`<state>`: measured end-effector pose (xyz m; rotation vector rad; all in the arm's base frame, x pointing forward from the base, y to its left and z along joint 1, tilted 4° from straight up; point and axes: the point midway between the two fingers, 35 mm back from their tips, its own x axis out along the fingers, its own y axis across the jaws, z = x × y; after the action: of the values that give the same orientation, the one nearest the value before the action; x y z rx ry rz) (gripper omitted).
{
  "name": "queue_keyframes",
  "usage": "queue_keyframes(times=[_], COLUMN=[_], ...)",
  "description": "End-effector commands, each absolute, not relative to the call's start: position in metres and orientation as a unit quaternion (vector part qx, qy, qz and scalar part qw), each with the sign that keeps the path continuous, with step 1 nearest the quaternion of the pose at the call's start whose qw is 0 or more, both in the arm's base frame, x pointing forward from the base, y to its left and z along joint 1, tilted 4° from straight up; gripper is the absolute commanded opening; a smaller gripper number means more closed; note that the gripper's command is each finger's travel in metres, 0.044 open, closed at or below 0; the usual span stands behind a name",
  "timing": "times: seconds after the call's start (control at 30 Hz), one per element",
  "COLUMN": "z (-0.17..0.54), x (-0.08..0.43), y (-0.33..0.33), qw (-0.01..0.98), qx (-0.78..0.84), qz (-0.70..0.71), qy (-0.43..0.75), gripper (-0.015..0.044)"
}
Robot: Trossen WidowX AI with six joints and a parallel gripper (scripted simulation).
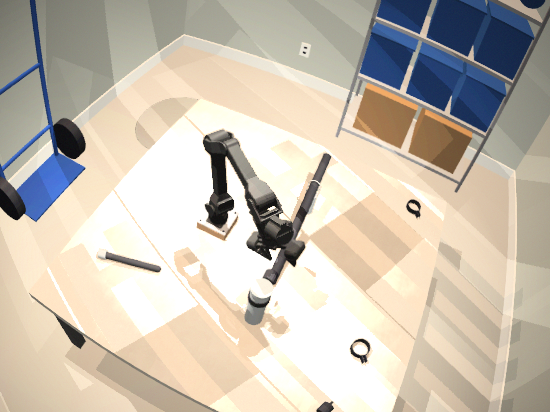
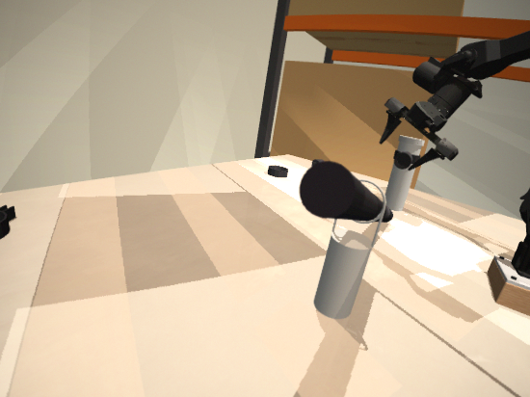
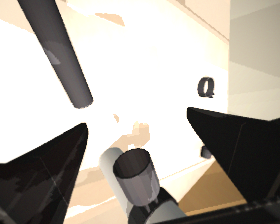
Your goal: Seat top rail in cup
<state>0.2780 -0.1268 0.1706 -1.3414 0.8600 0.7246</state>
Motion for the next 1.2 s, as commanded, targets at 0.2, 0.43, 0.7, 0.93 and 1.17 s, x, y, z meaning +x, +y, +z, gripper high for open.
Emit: queue_keyframes(times=[0.2,0.43,0.7,0.93,1.17], z=[0.210,0.235,0.252,0.252,0.249], x=[0.276,0.263,0.250,0.250,0.252], y=[-0.070,-0.033,-0.013,-0.013,-0.012], qw=[0.793,0.859,0.875,0.875,0.871], qx=[-0.353,-0.142,0.001,0.001,0.021], qz=[0.164,0.025,-0.063,-0.063,-0.073], qy=[0.468,0.491,0.479,0.479,0.485], gripper=[0.0440,0.0440,0.0440,0.0440,0.0440])
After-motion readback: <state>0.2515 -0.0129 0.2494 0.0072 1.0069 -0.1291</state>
